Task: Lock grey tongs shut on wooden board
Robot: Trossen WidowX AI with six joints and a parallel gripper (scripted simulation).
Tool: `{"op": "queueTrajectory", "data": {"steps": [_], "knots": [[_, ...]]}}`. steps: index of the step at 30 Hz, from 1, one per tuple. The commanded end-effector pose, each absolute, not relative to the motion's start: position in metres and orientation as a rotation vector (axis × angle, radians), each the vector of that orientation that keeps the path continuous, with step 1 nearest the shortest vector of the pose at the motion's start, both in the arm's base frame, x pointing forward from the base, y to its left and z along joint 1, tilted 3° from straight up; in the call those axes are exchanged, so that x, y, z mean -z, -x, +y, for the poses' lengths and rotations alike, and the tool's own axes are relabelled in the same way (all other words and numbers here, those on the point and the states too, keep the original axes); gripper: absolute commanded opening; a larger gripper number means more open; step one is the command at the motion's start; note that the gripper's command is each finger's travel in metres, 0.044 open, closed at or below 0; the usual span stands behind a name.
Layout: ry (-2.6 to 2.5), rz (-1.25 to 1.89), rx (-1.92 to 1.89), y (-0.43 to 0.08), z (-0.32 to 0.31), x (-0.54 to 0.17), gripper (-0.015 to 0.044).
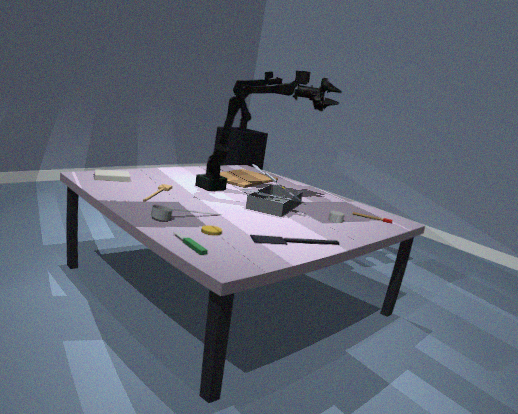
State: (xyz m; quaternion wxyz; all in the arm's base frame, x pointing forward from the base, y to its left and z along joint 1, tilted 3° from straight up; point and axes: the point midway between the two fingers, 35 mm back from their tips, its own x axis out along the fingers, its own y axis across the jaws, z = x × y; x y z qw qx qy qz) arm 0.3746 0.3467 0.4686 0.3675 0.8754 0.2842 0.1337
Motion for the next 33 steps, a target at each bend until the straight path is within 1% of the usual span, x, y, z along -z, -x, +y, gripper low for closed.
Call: {"op": "queueTrajectory", "data": {"steps": [1,5,10,16,23,33], "knots": [[-2.249,0.73,-0.343,-0.375,0.347,-0.469,0.0426],[-2.101,0.685,-0.286,-0.391,0.337,-0.447,0.0321],[-1.683,0.624,-0.134,-0.43,0.299,-0.387,0.019],[-1.334,0.639,-0.028,-0.453,0.261,-0.339,0.0033],[-0.95,0.719,0.059,-0.467,0.213,-0.286,-0.015],[-0.449,0.922,0.103,-0.466,0.14,-0.219,-0.015]]}}
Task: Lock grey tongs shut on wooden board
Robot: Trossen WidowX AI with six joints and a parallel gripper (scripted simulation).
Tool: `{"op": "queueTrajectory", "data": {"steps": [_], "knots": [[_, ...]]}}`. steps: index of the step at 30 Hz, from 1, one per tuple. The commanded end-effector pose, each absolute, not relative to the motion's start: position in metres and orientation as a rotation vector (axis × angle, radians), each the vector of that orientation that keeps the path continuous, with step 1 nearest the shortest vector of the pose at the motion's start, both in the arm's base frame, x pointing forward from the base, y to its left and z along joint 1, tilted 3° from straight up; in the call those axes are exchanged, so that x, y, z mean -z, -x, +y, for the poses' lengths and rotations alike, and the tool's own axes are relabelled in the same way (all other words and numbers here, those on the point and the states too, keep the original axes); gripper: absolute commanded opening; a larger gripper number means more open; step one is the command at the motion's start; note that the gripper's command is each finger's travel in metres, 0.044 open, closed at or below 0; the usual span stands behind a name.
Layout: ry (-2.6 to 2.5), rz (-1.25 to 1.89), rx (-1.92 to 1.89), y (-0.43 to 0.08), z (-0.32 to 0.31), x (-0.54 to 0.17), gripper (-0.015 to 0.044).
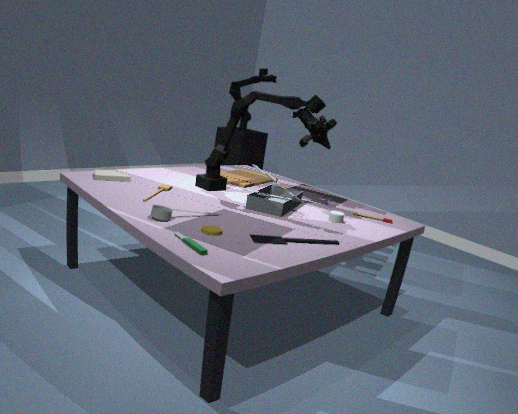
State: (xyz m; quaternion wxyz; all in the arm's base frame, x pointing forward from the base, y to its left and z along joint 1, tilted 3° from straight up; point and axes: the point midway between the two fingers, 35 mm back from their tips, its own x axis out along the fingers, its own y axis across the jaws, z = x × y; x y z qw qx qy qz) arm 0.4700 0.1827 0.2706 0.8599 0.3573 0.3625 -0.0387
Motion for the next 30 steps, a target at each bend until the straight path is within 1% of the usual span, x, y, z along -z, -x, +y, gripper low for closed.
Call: {"op": "queueTrajectory", "data": {"steps": [1,11,20,30], "knots": [[-0.4,0.948,0.101,-0.465,0.133,-0.213,-0.015],[0.043,1.23,-0.004,-0.439,0.061,-0.158,-0.015],[0.348,1.491,-0.241,-0.399,0.005,-0.124,-0.015],[0.371,1.514,-0.27,-0.395,0.001,-0.121,-0.015]]}}
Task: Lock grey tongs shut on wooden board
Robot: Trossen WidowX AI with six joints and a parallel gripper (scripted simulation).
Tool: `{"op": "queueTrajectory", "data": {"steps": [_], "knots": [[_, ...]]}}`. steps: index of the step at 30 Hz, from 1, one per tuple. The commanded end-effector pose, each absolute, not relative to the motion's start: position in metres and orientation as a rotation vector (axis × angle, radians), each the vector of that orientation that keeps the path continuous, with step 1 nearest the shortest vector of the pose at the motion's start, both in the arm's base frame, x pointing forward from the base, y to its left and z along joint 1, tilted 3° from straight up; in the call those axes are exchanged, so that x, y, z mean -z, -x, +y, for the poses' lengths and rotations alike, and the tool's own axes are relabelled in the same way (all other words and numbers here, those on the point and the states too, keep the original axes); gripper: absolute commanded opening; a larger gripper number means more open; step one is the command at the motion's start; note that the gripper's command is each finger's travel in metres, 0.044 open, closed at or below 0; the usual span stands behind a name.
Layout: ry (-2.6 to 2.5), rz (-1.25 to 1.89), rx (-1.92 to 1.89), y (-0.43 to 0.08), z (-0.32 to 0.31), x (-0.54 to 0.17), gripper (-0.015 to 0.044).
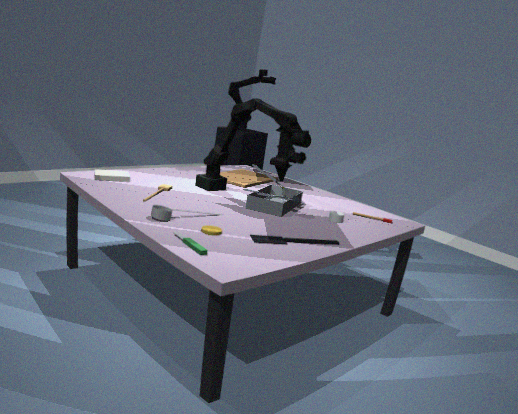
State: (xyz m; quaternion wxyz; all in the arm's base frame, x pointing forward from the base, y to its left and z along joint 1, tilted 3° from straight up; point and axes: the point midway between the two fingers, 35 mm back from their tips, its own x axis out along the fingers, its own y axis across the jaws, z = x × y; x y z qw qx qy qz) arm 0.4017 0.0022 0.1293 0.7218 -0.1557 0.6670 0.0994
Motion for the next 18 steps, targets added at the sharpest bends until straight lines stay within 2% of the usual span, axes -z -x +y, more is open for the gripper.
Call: {"op": "queueTrajectory", "data": {"steps": [1,18], "knots": [[0.371,1.514,-0.27,-0.395,0.001,-0.121,-0.015],[0.371,1.514,-0.27,-0.396,0.0,-0.109,-0.015]]}}
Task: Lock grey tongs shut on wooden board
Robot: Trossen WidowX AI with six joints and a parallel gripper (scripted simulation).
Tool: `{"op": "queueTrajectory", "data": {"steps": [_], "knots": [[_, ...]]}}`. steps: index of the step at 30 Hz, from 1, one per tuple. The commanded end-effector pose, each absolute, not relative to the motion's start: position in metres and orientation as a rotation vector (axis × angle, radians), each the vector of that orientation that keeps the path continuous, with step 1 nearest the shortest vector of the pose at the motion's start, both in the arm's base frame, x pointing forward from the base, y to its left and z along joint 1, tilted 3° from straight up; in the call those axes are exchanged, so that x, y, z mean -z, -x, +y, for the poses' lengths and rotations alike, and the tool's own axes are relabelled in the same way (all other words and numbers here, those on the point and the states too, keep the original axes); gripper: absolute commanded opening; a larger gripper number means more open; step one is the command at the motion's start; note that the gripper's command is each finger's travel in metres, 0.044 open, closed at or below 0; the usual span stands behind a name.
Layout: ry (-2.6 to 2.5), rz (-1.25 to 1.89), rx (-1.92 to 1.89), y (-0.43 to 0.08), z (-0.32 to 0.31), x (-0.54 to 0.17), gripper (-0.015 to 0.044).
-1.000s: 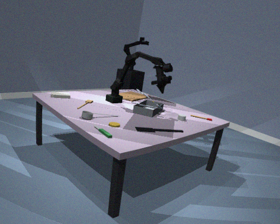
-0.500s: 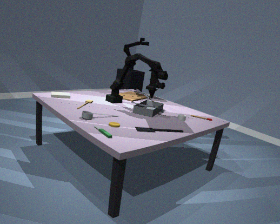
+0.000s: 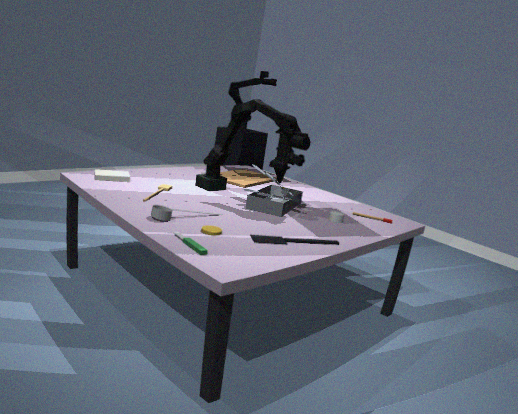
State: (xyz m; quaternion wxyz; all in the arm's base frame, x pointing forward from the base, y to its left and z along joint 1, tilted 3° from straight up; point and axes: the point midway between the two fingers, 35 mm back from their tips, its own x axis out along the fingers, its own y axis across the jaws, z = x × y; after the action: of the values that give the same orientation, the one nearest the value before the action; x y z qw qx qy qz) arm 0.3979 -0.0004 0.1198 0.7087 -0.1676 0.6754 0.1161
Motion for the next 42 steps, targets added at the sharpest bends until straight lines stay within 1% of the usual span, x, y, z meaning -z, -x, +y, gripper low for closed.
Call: {"op": "queueTrajectory", "data": {"steps": [1,29,42], "knots": [[0.371,1.514,-0.27,-0.396,0.0,-0.108,-0.015],[0.371,1.514,-0.27,-0.397,-0.003,-0.063,-0.015],[0.371,1.514,-0.271,-0.395,0.004,-0.061,-0.015]]}}
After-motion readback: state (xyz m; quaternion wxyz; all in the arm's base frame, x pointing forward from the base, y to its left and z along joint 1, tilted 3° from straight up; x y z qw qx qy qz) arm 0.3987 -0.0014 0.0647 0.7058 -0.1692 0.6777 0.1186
